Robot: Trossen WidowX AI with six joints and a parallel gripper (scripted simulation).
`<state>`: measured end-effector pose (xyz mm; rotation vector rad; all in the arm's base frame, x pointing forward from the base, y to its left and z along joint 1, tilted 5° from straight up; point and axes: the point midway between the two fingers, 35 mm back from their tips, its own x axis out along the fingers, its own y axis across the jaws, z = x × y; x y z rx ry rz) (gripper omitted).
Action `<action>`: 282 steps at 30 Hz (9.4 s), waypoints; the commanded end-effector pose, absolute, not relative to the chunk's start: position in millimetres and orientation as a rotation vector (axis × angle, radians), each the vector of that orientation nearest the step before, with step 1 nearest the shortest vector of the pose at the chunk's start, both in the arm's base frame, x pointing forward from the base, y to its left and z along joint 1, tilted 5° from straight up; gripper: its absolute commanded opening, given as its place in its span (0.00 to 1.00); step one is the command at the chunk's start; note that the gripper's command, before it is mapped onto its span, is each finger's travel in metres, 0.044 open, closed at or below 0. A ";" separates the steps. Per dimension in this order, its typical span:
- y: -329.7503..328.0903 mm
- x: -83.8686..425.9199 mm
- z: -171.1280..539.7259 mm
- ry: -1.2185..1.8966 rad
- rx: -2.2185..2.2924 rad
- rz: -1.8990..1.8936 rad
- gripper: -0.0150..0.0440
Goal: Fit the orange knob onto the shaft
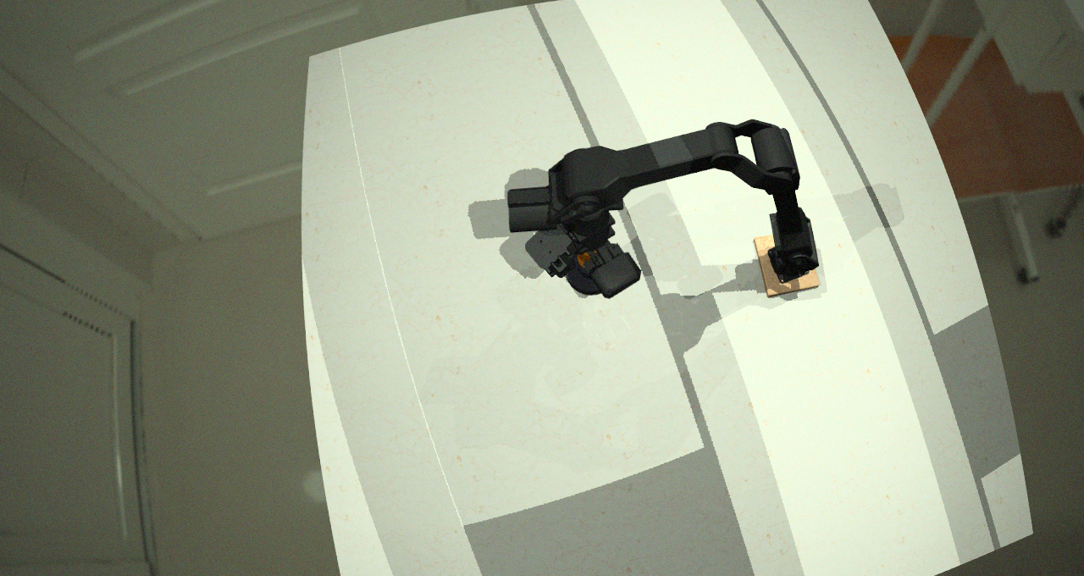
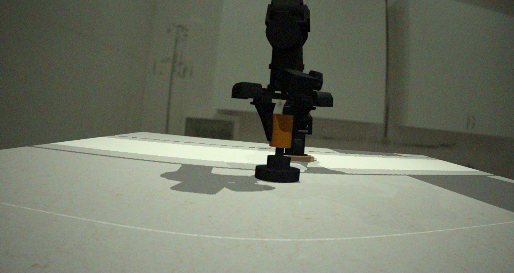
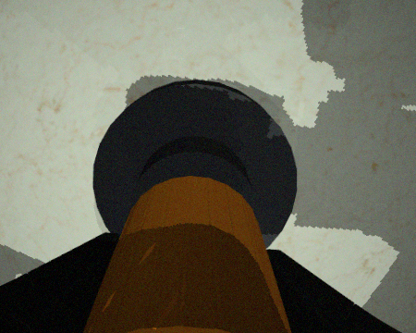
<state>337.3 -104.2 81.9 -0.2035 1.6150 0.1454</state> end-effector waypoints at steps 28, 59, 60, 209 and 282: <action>-104.6 337.6 82.5 1.597 -0.370 0.318 0.25; -104.4 338.2 86.7 1.597 -0.370 0.318 0.25; -104.4 338.2 86.7 1.596 -0.376 0.325 0.25; -104.9 338.4 82.0 1.400 -1.002 0.989 0.25; -105.0 339.4 86.8 1.311 -1.162 1.160 0.25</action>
